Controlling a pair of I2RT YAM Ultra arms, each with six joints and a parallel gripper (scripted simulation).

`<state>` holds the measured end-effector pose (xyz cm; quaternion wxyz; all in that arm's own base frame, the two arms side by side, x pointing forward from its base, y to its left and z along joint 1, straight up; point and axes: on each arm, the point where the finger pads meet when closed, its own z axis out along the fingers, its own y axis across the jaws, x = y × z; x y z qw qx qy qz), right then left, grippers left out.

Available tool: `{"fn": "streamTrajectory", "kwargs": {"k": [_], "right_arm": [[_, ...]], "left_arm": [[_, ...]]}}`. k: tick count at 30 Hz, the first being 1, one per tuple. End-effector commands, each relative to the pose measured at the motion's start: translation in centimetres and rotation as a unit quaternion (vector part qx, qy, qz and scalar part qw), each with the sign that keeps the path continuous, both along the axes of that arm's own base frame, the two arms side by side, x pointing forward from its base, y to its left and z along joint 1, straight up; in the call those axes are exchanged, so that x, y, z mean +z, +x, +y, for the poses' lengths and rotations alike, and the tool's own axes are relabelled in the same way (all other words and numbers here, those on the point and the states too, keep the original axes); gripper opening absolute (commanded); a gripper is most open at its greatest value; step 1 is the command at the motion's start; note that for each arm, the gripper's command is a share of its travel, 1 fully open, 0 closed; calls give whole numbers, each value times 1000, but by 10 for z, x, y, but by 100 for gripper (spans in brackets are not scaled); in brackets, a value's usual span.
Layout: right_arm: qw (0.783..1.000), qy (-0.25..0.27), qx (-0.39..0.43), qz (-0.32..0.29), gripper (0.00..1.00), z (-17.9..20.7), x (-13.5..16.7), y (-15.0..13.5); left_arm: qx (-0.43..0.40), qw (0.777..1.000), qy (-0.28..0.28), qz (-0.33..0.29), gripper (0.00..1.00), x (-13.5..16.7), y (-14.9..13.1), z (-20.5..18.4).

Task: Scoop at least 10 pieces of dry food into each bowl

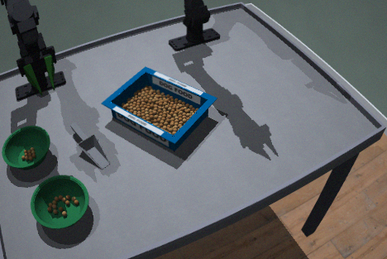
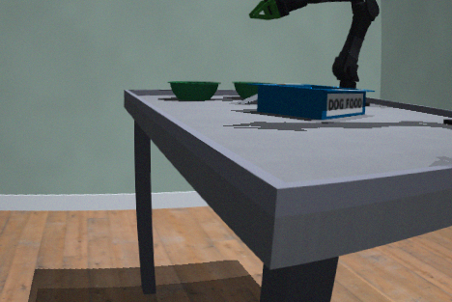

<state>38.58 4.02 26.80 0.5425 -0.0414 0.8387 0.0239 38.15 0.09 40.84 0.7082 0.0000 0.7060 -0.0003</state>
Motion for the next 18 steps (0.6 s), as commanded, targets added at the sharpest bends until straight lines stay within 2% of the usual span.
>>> {"fn": "streamTrajectory", "kwargs": {"k": [1,3,4,5,8,10,18], "right_arm": [[996,11,-2,-83,32,-4,53,18],[994,12,-9,-108,32,-10,69,21],[989,14,-13,-147,32,-14,98,10],[986,15,-19,-167,32,-18,111,8],[976,15,-30,-214,32,-29,144,5],[971,15,-37,-237,32,-35,160,2],[975,14,-39,-217,32,-37,150,1]], "left_arm": [[3,1000,2,-12,26,8,-1,2],[9,1000,2,-15,26,9,-2,6],[9,1000,2,-14,26,8,-2,6],[10,1000,2,-10,26,4,-1,6],[10,1000,2,-26,26,21,-5,7],[4,1000,2,-23,26,18,-5,2],[-2,1000,2,-27,26,20,-4,-1]]}}
